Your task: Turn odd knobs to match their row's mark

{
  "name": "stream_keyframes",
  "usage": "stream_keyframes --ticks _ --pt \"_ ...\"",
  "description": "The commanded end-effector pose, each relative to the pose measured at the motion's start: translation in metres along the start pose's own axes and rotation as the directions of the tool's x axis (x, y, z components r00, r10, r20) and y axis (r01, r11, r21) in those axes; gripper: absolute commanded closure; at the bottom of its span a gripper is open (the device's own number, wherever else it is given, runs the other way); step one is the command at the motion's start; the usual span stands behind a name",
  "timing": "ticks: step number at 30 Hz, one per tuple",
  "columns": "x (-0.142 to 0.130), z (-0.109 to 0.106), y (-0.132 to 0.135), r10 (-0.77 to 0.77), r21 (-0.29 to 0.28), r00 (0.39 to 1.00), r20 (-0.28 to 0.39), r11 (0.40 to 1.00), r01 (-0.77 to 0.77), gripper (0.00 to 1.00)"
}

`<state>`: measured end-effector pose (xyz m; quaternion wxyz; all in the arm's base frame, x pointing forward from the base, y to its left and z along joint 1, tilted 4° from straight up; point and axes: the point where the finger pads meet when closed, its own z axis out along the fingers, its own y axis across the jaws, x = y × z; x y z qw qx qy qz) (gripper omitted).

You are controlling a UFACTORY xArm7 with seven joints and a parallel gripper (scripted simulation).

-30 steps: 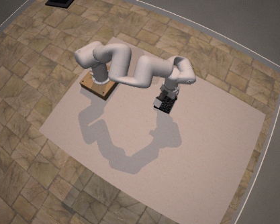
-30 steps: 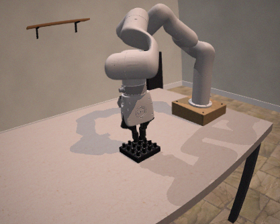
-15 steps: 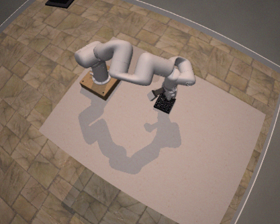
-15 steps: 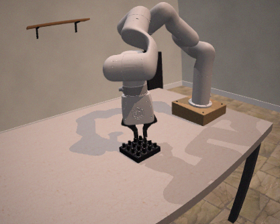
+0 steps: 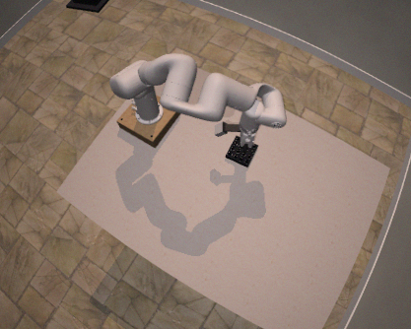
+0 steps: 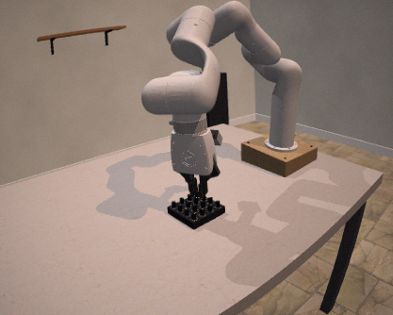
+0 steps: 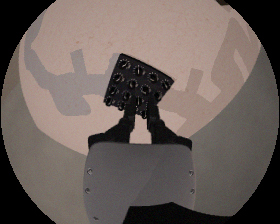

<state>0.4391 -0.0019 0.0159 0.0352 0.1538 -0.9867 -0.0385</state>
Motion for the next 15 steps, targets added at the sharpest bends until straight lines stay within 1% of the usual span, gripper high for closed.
stream_keyframes --ticks 1,3,4,8,15 --pt "-0.0004 -0.002 -0.0002 0.155 0.008 0.988 0.002 0.988 -0.155 0.81" --pt "-0.0004 -0.002 -0.0002 0.155 0.008 0.988 0.002 0.988 -0.155 0.81" --pt "-0.0003 -0.0027 -0.0003 0.247 0.008 0.969 0.003 0.969 -0.247 0.81" --pt "-0.0003 -0.0036 -0.0004 0.356 0.007 0.934 0.005 0.934 -0.356 0.81" --pt "-0.0012 -0.0061 -0.0007 0.559 0.004 0.829 0.01 0.829 -0.56 0.81"
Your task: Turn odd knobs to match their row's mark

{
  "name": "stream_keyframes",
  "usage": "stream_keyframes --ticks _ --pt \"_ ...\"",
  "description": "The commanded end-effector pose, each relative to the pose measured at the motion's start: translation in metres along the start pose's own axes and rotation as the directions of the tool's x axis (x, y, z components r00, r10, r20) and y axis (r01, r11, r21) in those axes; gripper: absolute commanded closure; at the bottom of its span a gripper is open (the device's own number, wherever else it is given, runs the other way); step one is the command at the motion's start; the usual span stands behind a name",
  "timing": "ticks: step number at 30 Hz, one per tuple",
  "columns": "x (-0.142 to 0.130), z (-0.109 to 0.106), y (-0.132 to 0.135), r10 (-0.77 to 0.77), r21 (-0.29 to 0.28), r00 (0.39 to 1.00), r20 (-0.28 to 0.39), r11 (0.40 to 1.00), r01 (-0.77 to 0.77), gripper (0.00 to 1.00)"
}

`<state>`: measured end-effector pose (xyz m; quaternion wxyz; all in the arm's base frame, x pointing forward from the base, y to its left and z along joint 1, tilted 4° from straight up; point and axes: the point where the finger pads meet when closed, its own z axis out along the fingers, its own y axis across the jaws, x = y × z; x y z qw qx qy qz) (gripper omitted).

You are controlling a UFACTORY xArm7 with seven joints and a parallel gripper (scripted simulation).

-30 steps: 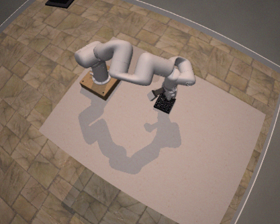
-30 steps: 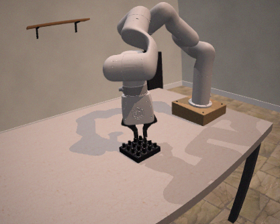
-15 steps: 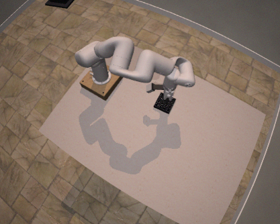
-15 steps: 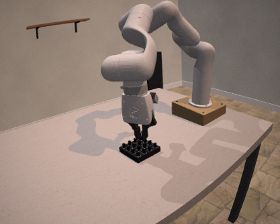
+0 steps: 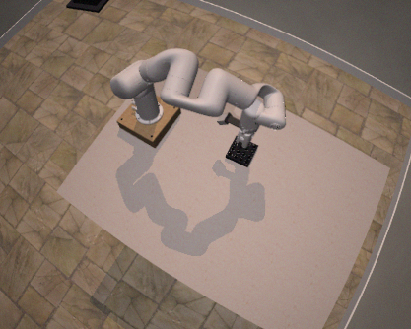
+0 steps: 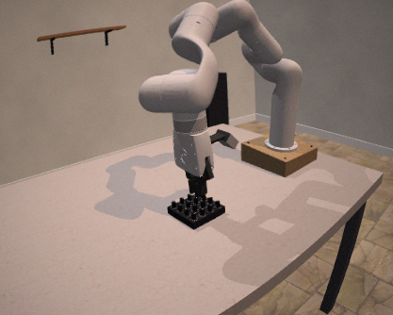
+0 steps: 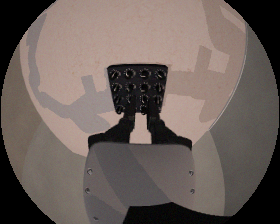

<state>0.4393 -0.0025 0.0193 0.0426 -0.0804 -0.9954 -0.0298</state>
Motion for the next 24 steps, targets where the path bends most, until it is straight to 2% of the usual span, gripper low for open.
stream_keyframes --ticks 1,3,5,6,11,20,22,24 --pt "-0.002 -0.003 0.0 0.155 0.005 0.988 0.01 0.988 -0.155 0.81" --pt "-0.002 -0.004 0.0 0.22 0.003 0.976 0.012 0.976 -0.22 0.81" --pt "-0.002 -0.004 0.0 0.22 0.003 0.976 0.012 0.976 -0.22 0.81" --pt "-0.003 -0.005 0.001 0.31 0.0 0.951 0.014 0.951 -0.31 0.81" --pt "-0.004 -0.008 0.001 0.447 -0.006 0.895 0.019 0.895 -0.447 0.81" --pt "-0.008 -0.013 0.002 0.687 -0.026 0.726 0.024 0.727 -0.686 0.81" --pt "-0.008 -0.013 0.002 0.687 -0.026 0.726 0.024 0.727 -0.686 0.81" --pt "-0.01 -0.016 0.002 0.767 -0.036 0.641 0.024 0.642 -0.766 0.81"
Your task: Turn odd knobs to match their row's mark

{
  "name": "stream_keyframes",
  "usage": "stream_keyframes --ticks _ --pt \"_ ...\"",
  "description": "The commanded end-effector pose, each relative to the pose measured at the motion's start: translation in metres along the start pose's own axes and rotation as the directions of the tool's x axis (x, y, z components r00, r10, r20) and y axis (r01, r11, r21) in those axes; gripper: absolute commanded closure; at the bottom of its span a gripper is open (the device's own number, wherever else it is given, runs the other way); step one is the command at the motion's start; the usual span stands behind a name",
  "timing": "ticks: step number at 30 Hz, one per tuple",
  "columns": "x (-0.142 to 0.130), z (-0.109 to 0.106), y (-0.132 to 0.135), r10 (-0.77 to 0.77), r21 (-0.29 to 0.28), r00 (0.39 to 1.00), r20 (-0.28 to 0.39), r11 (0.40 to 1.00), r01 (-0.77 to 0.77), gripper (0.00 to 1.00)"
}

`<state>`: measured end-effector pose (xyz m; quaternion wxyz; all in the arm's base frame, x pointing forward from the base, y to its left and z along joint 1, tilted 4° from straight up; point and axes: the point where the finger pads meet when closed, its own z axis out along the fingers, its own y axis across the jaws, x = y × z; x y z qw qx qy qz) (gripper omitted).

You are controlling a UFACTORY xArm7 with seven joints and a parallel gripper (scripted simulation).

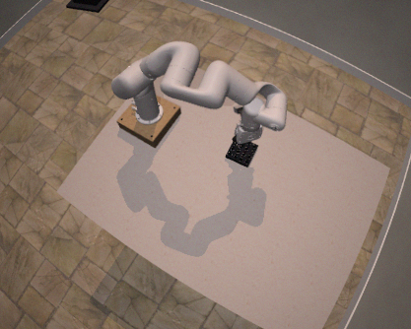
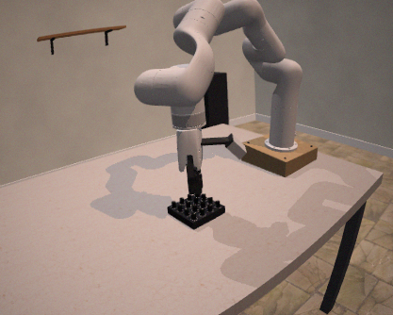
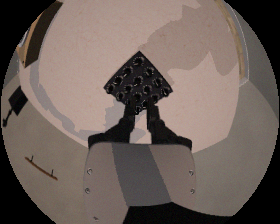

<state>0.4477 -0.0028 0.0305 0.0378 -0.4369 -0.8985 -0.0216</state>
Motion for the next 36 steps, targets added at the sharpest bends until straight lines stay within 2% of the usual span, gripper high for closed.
stream_keyframes --ticks 1,8,12,36 --pt "-0.002 -0.0046 0.003 0.155 -0.008 0.988 0.013 0.988 -0.155 0.81" --pt "-0.0044 -0.0101 0.007 0.372 -0.029 0.928 0.014 0.928 -0.371 0.81" --pt "-0.0053 -0.012 0.0084 0.437 -0.037 0.899 0.012 0.899 -0.437 0.81" --pt "-0.0054 -0.0124 0.0087 0.449 -0.038 0.894 0.012 0.893 -0.448 0.81"
